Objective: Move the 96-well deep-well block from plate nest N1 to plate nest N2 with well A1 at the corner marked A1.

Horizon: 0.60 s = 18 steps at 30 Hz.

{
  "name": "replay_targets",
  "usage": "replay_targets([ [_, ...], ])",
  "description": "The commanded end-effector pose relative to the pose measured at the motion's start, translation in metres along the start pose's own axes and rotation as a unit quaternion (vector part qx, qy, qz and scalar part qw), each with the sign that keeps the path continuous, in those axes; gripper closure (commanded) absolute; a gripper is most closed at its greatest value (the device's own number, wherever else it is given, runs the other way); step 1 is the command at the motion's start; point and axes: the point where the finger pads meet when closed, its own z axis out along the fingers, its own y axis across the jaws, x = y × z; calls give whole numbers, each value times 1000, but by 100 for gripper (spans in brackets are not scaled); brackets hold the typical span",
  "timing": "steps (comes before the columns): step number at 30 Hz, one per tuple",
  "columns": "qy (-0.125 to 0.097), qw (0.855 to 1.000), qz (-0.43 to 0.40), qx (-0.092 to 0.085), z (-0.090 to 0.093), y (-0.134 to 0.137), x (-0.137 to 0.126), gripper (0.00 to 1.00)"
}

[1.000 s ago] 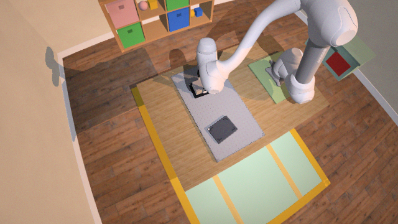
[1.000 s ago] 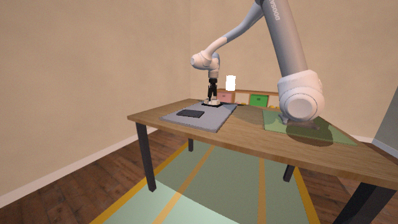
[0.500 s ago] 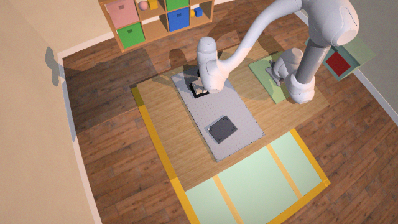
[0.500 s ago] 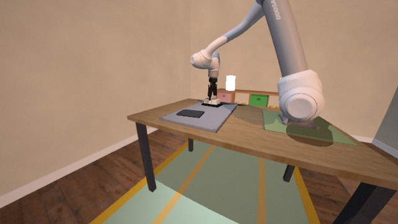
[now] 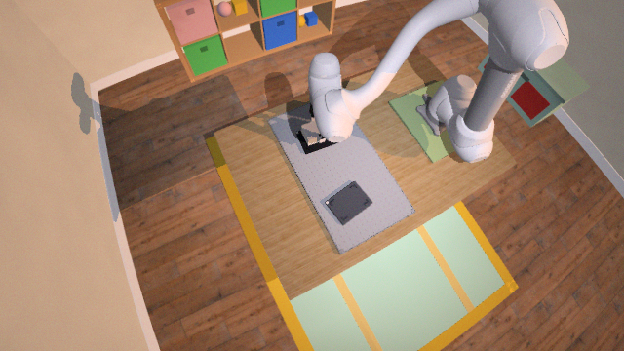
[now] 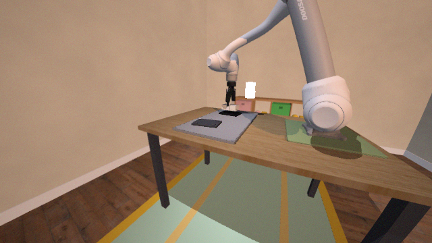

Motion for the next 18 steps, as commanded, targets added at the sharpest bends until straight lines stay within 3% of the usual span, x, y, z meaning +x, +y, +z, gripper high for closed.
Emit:
replay_targets([
  [1,0,1000,0,0,-4,0,0,100],
  [18,0,1000,0,0,-29,0,0,100],
])
